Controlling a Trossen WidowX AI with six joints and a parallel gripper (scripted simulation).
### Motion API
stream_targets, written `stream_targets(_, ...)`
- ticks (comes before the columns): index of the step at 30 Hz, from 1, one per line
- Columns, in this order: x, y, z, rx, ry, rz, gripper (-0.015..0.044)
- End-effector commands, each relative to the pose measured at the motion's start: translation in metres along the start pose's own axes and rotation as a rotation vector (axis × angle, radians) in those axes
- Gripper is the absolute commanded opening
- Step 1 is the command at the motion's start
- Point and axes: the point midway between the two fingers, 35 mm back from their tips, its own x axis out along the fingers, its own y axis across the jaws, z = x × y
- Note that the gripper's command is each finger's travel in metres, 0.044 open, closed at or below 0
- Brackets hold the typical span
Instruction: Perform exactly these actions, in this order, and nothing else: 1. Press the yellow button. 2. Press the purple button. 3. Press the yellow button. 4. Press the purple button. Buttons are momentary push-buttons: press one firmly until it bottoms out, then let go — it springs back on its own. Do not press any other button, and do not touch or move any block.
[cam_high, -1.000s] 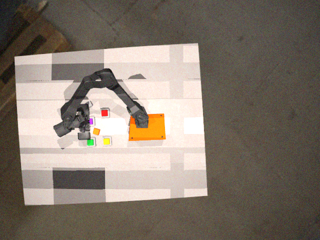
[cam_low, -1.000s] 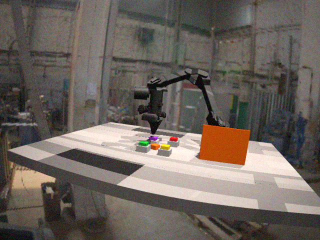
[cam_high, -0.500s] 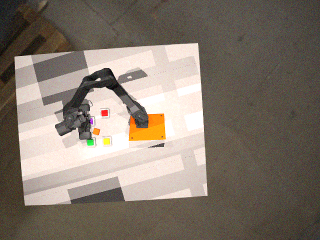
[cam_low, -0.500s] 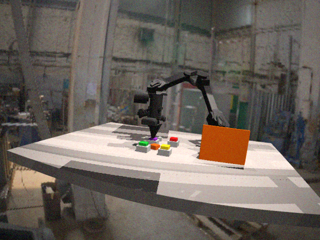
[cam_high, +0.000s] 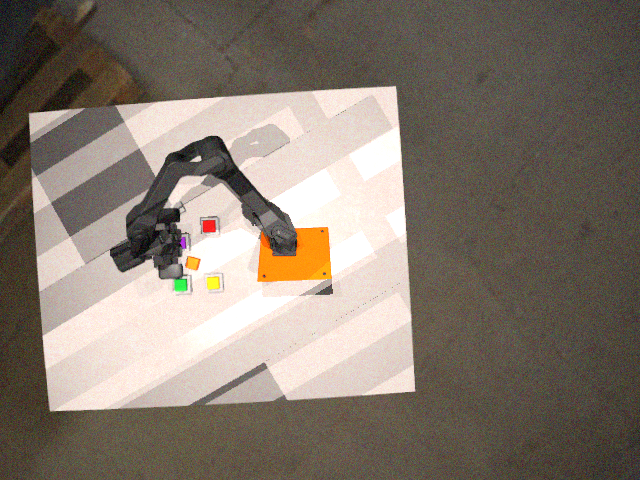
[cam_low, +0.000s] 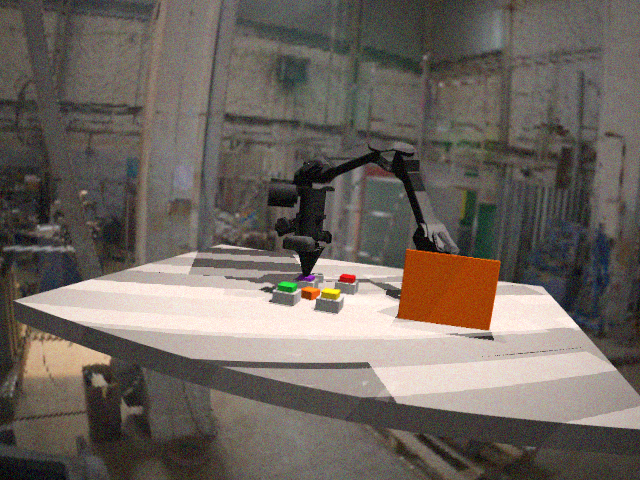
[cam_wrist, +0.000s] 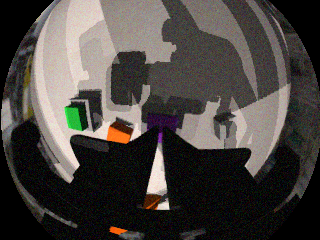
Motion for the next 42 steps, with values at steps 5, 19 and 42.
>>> stream_targets(5,-0.031,-0.001,-0.001,-0.005,0.004,-0.004,0.0020)
stream_targets(19,-0.095,0.026,-0.013,-0.008,0.004,0.008,0.0020)
stream_targets(42,-0.032,0.120,-0.092,-0.007,0.007,0.003,0.0020)
